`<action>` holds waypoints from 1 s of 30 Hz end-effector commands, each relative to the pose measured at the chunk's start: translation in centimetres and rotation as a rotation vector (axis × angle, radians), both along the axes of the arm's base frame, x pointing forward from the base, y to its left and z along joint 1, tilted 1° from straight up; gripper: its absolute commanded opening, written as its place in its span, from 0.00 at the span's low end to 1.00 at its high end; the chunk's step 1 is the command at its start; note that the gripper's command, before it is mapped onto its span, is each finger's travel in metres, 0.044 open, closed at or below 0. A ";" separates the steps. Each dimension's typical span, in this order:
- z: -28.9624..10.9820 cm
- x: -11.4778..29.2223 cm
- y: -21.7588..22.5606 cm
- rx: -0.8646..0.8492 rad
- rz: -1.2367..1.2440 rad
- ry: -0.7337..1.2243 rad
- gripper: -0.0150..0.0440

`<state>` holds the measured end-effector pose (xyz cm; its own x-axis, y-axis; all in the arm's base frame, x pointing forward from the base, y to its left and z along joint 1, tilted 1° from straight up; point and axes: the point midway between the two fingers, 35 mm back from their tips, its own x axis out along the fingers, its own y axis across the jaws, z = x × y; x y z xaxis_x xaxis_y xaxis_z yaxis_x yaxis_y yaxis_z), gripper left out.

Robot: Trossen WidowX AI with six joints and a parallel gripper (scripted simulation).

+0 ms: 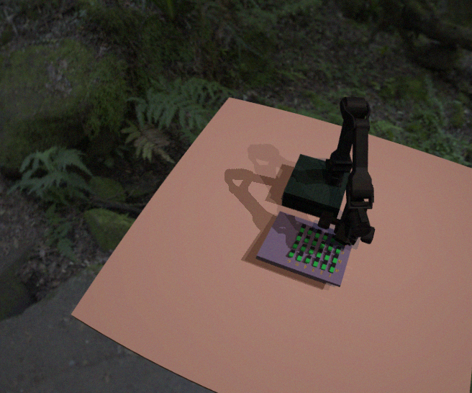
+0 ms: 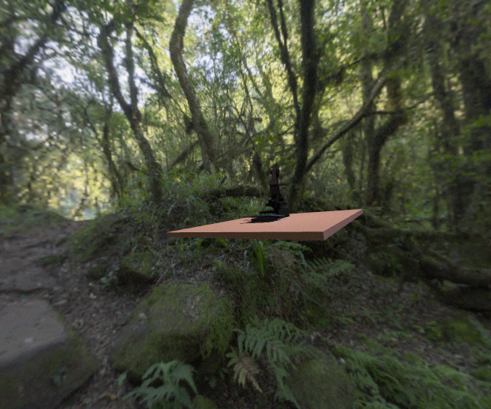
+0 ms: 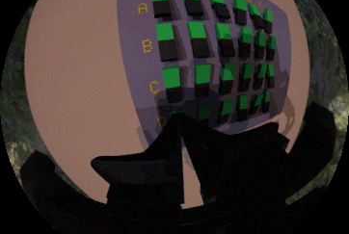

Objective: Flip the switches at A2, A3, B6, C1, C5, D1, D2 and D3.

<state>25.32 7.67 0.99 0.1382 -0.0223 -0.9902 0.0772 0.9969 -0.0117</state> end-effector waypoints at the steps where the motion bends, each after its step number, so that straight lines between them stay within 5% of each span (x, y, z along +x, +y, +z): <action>1: -0.1 0.0 0.0 0.002 0.004 0.001 0.25; 20: -0.4 0.0 0.0 0.002 0.004 0.001 0.25; 26: 5.8 -1.0 0.2 0.001 0.004 -0.023 0.25; 30: 6.1 -1.1 0.2 0.001 0.004 -0.024 0.25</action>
